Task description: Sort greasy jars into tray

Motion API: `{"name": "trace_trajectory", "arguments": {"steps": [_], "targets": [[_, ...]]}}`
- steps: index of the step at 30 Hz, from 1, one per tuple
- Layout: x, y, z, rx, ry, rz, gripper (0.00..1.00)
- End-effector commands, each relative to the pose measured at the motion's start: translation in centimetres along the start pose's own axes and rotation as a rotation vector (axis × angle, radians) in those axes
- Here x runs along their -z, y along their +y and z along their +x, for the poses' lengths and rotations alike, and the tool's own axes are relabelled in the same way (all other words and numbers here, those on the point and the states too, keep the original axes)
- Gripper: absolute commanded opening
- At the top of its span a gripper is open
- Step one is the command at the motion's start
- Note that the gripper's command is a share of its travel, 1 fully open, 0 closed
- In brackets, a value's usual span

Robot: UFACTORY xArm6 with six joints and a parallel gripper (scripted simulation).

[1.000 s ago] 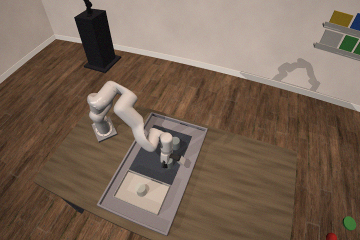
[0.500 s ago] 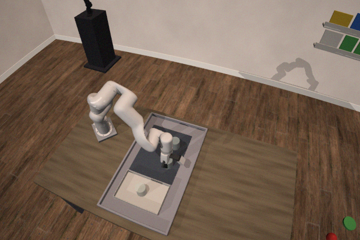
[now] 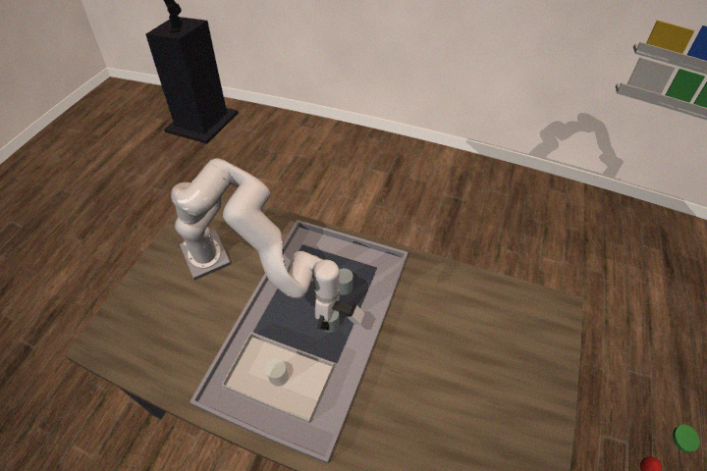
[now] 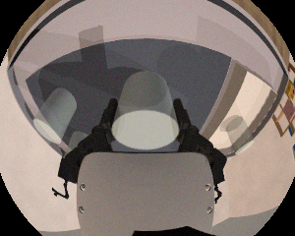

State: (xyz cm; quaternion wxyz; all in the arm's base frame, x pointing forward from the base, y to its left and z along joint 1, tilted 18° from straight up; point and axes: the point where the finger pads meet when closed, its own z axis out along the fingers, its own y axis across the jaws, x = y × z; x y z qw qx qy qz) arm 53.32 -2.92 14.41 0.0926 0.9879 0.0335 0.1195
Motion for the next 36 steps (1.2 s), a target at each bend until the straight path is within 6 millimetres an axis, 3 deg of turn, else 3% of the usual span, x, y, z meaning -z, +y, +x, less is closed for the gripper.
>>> {"name": "trace_trajectory", "arguments": {"steps": [1, 36], "targets": [[0.16, 0.02, 0.16, 0.0, 0.004, 0.0, 0.76], [0.16, 0.02, 0.16, 0.0, 0.004, 0.0, 0.7]]}}
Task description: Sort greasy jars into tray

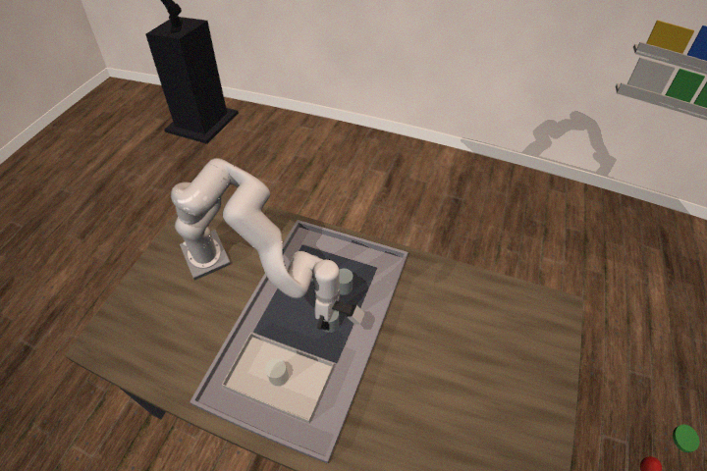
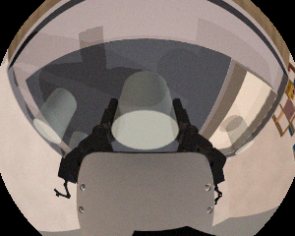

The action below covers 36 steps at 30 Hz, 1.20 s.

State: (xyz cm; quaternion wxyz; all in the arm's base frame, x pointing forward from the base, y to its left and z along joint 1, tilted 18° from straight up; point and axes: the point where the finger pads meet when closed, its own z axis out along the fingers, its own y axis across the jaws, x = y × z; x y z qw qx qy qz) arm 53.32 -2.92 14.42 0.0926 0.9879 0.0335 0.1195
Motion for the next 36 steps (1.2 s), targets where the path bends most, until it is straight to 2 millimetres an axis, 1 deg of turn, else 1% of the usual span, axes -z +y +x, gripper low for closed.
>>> {"name": "trace_trajectory", "arguments": {"steps": [1, 11, 12, 28, 29, 36], "targets": [[0.16, 0.02, 0.16, 0.0, 0.004, 0.0, 0.7], [0.16, 0.02, 0.16, 0.0, 0.004, 0.0, 0.7], [0.16, 0.02, 0.16, 0.0, 0.004, 0.0, 0.67], [0.16, 0.02, 0.16, 0.0, 0.004, 0.0, 0.67], [0.16, 0.02, 0.16, 0.0, 0.004, 0.0, 0.0], [0.16, 0.02, 0.16, 0.0, 0.004, 0.0, 0.0]]}}
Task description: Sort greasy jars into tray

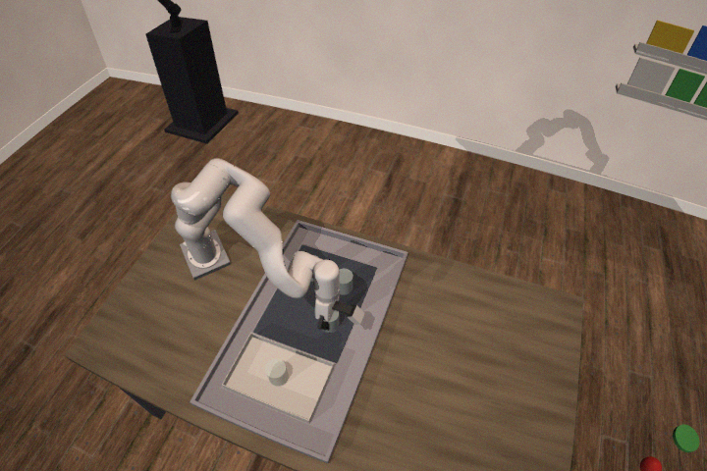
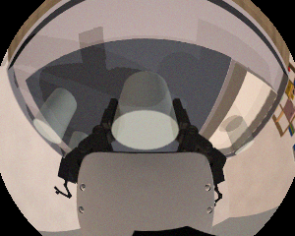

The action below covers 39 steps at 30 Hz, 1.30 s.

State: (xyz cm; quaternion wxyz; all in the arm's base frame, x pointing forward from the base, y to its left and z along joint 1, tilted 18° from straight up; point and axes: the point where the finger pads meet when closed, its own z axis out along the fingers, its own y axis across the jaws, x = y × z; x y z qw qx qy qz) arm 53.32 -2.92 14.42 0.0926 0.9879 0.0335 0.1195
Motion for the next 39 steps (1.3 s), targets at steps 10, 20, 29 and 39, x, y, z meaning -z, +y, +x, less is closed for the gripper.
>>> {"name": "trace_trajectory", "arguments": {"steps": [10, 20, 29, 39], "targets": [[1.2, 0.0, 0.2, 0.0, 0.004, 0.0, 0.0], [3.3, 0.0, 0.1, 0.0, 0.004, 0.0, 0.0], [5.4, 0.0, 0.1, 0.0, 0.004, 0.0, 0.0], [7.8, 0.0, 0.1, 0.0, 0.004, 0.0, 0.0]]}}
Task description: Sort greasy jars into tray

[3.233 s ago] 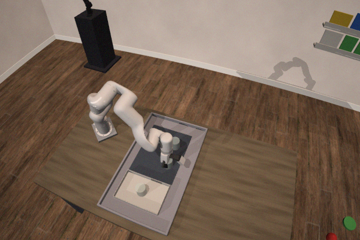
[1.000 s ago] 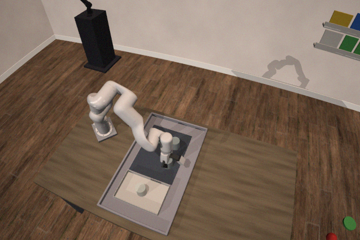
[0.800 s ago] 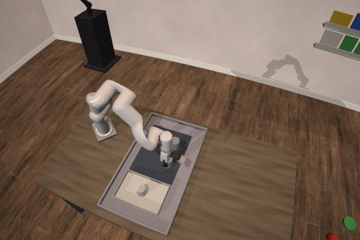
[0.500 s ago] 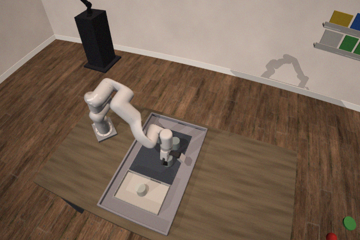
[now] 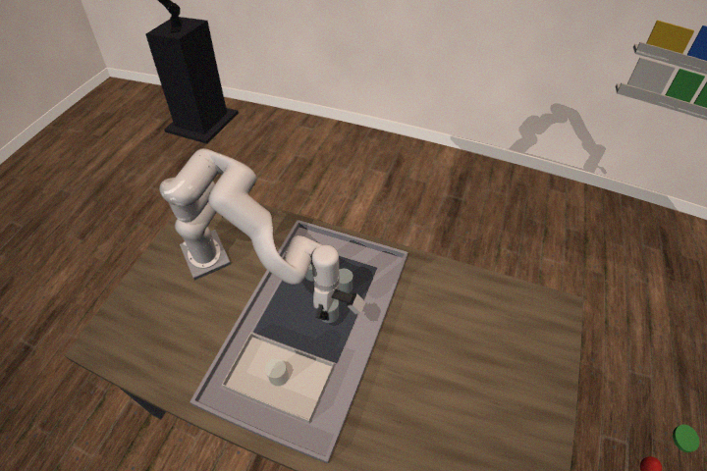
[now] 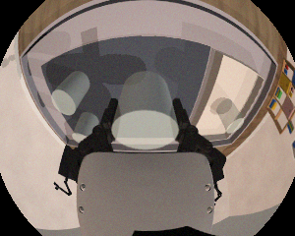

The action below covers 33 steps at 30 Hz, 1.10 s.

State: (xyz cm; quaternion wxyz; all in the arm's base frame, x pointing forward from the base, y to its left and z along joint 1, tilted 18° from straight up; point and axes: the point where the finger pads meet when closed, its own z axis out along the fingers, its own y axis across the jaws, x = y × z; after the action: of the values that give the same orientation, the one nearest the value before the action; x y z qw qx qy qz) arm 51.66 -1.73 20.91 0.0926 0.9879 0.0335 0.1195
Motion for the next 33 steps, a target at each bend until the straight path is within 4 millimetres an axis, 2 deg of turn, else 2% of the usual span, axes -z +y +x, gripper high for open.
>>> {"name": "trace_trajectory", "arguments": {"steps": [1, 26, 33], "targets": [[1.2, 0.0, 0.1, 0.0, 0.004, 0.0, 0.0], [6.8, 0.0, 0.1, 0.0, 0.004, 0.0, 0.0], [6.8, 2.3, 0.3, 0.0, 0.004, 0.0, 0.0]]}}
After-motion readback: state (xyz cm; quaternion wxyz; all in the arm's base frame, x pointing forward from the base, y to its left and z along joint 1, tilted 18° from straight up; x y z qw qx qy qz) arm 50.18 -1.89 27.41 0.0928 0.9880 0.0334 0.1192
